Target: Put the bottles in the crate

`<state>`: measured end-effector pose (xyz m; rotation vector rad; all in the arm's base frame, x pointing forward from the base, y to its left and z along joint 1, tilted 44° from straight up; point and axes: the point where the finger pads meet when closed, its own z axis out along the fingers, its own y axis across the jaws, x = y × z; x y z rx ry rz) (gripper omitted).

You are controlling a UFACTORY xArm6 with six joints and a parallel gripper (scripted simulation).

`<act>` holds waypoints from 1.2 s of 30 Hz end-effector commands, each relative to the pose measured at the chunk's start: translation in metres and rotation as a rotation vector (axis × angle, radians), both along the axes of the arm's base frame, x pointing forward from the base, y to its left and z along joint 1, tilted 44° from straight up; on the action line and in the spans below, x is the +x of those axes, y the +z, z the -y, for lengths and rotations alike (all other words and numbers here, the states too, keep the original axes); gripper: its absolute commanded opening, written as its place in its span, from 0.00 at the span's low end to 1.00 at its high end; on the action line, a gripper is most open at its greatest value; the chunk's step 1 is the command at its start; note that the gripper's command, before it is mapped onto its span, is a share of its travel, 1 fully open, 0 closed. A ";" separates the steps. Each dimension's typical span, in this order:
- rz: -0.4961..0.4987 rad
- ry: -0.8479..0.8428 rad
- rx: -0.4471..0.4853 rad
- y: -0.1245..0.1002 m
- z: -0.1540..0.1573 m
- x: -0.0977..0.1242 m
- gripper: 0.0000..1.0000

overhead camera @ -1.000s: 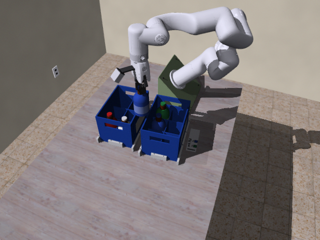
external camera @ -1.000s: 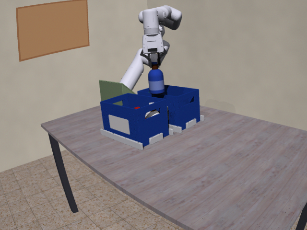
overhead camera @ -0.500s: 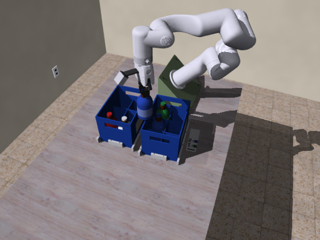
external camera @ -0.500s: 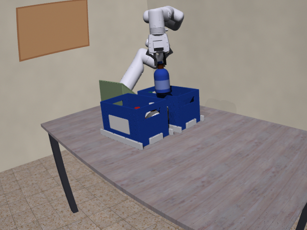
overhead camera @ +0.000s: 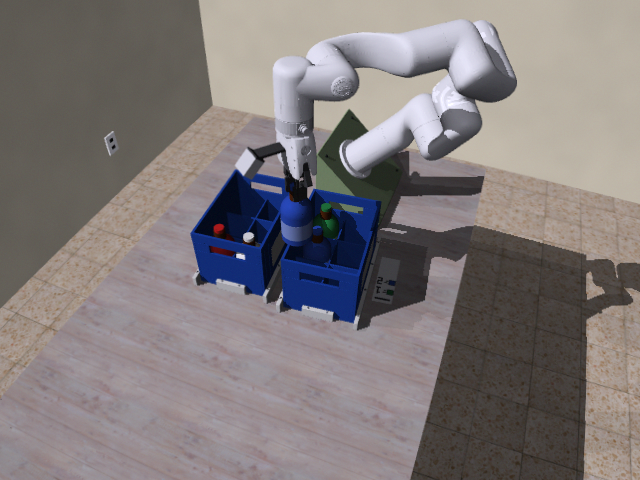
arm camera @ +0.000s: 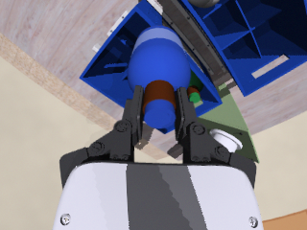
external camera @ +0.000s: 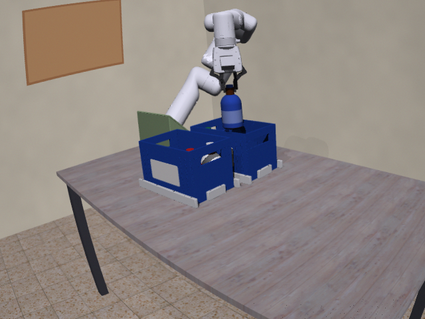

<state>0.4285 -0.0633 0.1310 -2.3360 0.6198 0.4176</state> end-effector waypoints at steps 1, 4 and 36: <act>0.004 -0.002 -0.002 0.004 -0.002 0.003 0.00; 0.004 -0.002 -0.002 0.007 -0.006 0.005 0.00; 0.004 -0.002 -0.002 0.024 -0.025 0.015 0.00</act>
